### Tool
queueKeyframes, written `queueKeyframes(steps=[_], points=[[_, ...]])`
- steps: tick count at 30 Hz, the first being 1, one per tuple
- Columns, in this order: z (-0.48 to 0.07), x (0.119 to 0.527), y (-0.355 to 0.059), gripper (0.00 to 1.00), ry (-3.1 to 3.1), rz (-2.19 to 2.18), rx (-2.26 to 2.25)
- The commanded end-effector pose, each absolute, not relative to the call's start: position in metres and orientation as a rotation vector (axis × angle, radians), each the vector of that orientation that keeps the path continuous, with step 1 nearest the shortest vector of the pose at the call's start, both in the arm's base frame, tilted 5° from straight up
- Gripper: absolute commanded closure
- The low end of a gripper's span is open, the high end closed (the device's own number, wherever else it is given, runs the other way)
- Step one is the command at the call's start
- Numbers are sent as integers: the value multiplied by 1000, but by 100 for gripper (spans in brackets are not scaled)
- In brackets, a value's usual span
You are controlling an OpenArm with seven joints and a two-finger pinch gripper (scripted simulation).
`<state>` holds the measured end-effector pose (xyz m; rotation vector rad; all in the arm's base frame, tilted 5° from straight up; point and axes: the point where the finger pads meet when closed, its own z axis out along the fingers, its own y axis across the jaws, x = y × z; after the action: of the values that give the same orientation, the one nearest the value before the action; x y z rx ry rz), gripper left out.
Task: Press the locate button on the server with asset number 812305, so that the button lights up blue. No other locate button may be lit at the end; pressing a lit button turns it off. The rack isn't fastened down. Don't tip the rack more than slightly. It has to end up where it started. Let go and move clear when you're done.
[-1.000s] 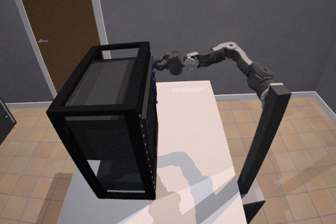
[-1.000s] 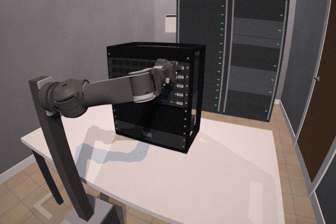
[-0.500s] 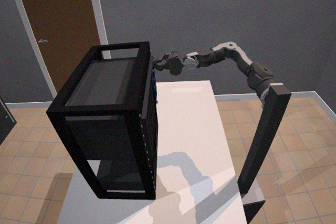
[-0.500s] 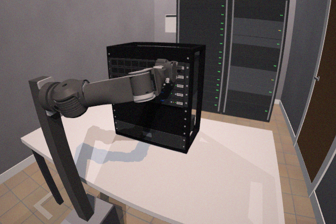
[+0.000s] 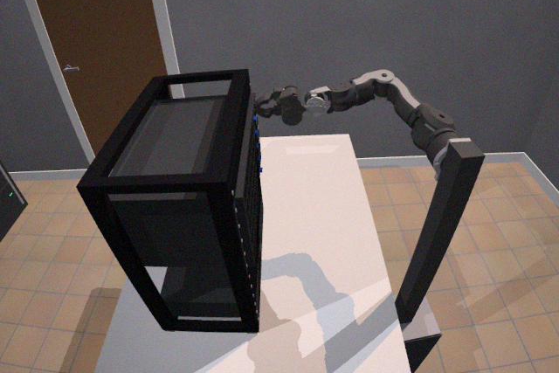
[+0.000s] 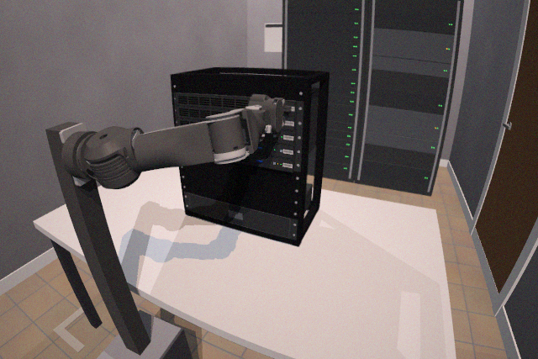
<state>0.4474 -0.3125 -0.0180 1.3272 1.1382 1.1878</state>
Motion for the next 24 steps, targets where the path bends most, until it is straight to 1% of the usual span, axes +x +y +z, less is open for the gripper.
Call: queueKeyframes(steps=[1,15,24], points=[[-17,448,-312,100,1136,1191,1323],[-17,448,-312,100,1136,1191,1323],[-17,442,-312,100,1136,1191,1323]])
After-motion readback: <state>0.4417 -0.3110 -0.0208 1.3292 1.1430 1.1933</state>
